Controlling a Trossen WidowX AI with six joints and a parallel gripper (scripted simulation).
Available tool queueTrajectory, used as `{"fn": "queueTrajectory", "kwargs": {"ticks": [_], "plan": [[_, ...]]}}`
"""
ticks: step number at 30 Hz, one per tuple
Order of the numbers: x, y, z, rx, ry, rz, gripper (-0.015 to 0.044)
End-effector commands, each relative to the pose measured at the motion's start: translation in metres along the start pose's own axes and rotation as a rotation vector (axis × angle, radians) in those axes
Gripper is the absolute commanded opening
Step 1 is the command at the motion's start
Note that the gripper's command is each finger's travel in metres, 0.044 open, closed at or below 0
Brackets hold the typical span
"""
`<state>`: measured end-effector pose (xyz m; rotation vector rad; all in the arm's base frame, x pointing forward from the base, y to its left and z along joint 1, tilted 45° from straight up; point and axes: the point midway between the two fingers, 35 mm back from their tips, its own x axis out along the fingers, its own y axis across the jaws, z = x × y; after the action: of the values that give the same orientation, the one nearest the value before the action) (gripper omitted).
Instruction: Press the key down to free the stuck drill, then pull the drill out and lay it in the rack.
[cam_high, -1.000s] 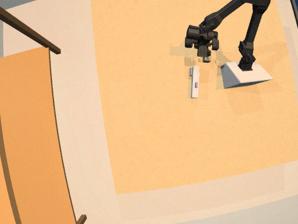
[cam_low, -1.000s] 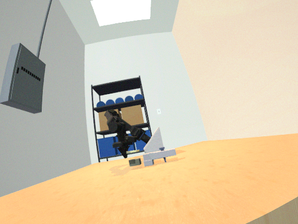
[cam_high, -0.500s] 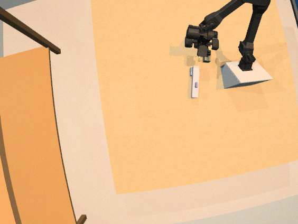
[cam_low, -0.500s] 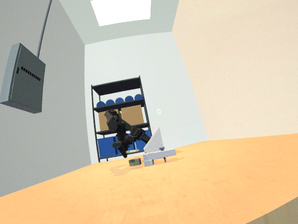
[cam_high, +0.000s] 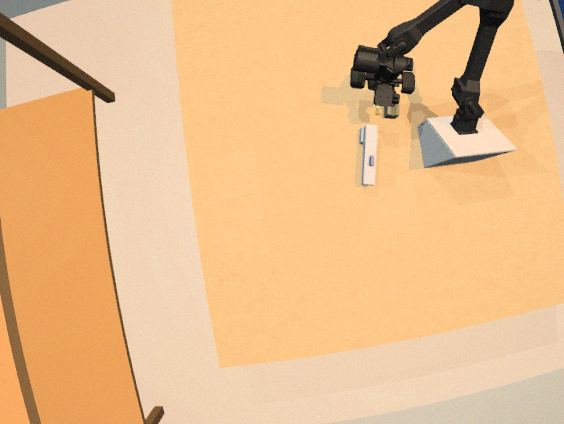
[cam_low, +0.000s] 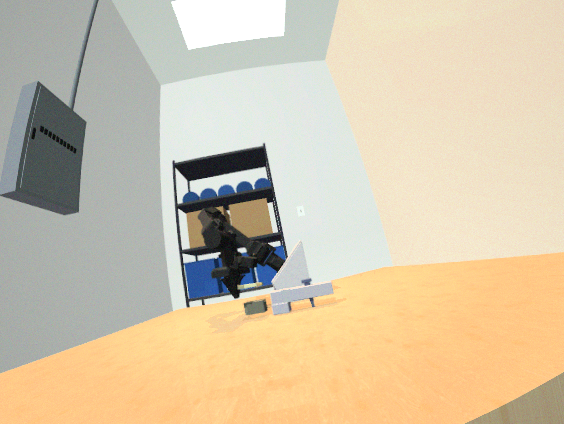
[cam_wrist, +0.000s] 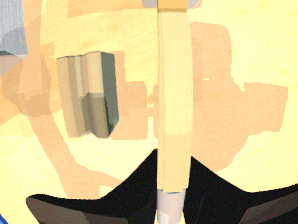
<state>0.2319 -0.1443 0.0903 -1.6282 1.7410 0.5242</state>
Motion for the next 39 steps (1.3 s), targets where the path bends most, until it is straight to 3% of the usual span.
{"fn": "queueTrajectory", "kwargs": {"ticks": [1,39], "plan": [[0.001,0.008,-0.001,-0.003,0.003,0.002,0.0],[0.005,0.059,-0.017,-0.005,0.004,0.004,0.0]]}}
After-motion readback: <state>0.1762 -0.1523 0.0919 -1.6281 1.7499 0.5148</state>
